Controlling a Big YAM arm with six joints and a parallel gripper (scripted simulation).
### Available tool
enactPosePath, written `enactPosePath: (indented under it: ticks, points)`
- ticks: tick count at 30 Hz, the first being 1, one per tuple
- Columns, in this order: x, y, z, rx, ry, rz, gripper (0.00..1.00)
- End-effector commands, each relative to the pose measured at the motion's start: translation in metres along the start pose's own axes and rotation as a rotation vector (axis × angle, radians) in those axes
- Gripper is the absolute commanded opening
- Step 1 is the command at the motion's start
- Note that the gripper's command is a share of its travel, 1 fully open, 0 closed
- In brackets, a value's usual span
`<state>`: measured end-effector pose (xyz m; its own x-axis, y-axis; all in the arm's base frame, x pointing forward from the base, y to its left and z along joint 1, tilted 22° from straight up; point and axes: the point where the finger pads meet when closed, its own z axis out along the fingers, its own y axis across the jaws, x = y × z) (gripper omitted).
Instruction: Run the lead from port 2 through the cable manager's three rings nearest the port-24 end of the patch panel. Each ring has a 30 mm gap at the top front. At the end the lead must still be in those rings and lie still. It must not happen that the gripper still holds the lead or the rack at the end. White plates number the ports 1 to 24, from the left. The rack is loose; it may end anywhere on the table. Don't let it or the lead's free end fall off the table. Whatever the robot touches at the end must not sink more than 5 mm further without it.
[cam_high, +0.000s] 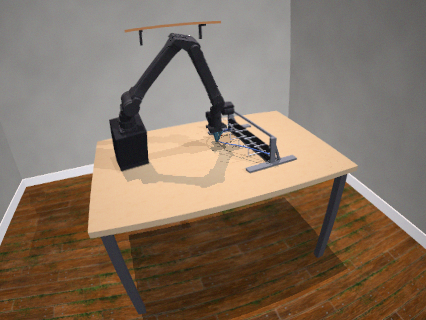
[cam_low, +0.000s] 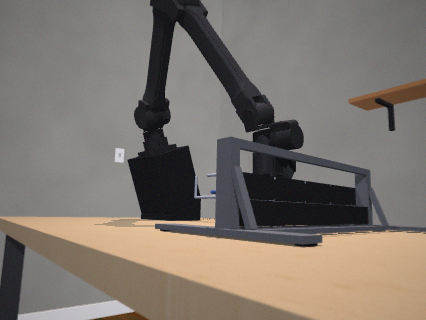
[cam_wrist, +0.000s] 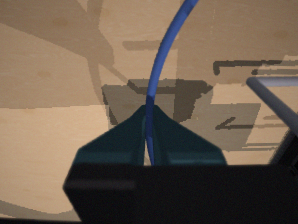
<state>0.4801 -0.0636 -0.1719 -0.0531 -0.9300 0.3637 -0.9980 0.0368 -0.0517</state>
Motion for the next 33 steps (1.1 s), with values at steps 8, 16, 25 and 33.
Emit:
enactPosePath:
  ticks: [8, 16, 25, 33]
  points:
    - [0.008, -0.011, 0.000, 0.016, -0.003, 0.015, 0.00]
    - [0.013, -0.012, -0.016, 0.023, -0.003, 0.029, 0.00]
    - [-0.002, -0.012, -0.033, 0.031, -0.005, 0.005, 0.00]
    - [-0.002, -0.007, -0.048, 0.025, -0.005, 0.003, 0.00]
